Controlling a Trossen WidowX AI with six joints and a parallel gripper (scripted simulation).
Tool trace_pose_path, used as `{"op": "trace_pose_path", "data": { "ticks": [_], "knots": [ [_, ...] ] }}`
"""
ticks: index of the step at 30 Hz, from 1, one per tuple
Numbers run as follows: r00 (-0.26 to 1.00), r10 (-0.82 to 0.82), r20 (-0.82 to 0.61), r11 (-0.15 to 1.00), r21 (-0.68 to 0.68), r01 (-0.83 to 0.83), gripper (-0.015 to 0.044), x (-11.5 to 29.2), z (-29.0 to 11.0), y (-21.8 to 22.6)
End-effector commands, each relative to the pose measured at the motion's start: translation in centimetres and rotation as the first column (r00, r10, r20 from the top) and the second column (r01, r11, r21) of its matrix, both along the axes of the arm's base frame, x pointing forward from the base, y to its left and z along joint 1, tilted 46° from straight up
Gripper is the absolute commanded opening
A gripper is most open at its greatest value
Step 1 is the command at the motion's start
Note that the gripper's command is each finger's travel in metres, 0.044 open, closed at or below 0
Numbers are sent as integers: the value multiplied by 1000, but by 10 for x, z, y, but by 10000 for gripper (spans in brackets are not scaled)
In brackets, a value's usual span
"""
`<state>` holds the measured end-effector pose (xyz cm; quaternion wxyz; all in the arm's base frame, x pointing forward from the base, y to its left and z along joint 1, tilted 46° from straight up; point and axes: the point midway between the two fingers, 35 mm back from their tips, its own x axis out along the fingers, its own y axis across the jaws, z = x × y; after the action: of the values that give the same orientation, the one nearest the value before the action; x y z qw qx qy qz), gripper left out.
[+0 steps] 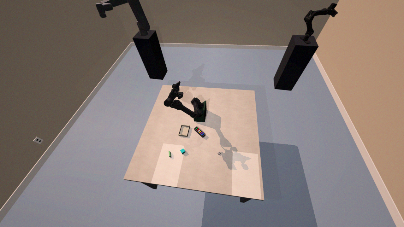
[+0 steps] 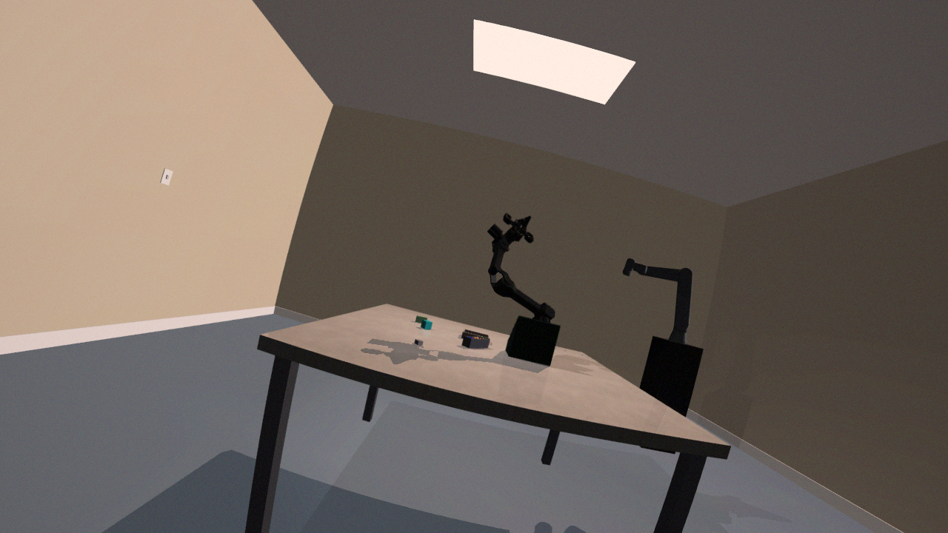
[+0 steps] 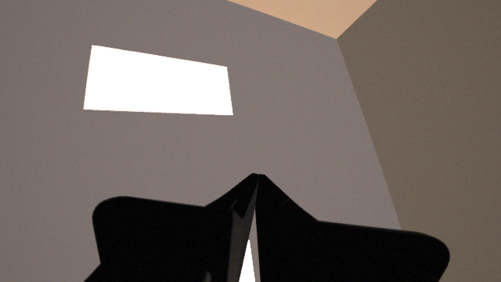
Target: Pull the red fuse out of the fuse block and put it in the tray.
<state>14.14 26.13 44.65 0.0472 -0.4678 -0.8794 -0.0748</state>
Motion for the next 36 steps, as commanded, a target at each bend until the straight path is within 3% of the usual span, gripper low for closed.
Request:
{"op": "trace_pose_path", "data": {
  "ticks": [1, 3, 10, 18, 27, 36],
  "knots": [
    [1000, 2, 2, 1000, 3, -2, 26, -1, 1, 0],
    [1000, 14, 14, 1000, 23, -14, 74, -9, 7, -2],
    [972, 166, 169, 963, 184, -196, 74, -94, 42, -25],
    [843, 348, 411, 773, 383, -506, 74, -209, 67, -101],
    [649, 410, 641, 354, 544, -761, 74, -281, 67, -239],
    [513, 348, 785, -182, 593, -784, 74, -268, 35, -390]
  ]
}}
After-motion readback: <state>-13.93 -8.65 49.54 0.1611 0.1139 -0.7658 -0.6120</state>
